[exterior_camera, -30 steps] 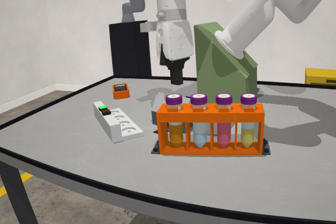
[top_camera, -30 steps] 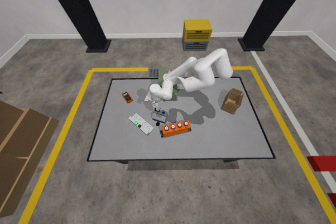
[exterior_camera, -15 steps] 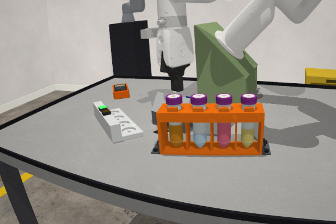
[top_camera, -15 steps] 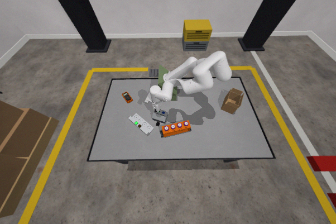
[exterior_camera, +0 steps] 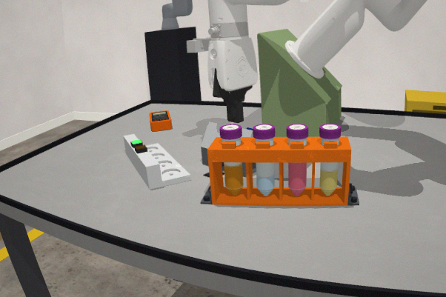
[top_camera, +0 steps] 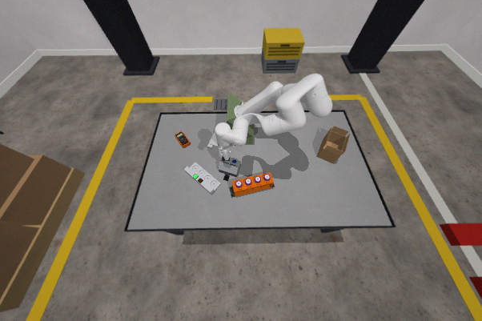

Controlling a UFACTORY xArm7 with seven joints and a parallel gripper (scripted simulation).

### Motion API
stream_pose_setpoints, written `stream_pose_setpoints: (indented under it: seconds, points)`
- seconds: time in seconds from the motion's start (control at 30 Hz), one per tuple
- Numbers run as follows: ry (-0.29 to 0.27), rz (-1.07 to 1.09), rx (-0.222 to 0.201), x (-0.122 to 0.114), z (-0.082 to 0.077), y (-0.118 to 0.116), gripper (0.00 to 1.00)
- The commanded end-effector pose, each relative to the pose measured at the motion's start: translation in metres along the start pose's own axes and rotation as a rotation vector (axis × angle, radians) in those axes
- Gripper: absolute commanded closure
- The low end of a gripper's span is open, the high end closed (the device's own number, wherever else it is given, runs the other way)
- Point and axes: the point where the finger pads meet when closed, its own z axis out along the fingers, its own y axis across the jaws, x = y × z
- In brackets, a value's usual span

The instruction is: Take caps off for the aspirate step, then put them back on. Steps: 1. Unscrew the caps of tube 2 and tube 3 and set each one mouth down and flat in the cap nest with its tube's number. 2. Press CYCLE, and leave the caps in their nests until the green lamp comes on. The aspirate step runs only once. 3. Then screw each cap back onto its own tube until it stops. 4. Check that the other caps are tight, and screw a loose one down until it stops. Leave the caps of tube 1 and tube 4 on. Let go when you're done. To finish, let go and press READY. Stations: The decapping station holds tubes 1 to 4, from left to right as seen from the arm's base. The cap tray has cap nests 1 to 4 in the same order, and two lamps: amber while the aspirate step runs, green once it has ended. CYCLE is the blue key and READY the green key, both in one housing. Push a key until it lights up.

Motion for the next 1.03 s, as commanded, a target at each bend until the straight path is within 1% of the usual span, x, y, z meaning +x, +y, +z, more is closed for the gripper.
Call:
stream_pose_setpoints:
  seconds: [0.0, 1.0]
  points:
    - [0.002, 0.001, 0.005, 0.001, -0.0006, -0.0014, 1.0]
    - [0.002, 0.001, 0.005, 0.001, 0.0087, -0.0014, 1.0]
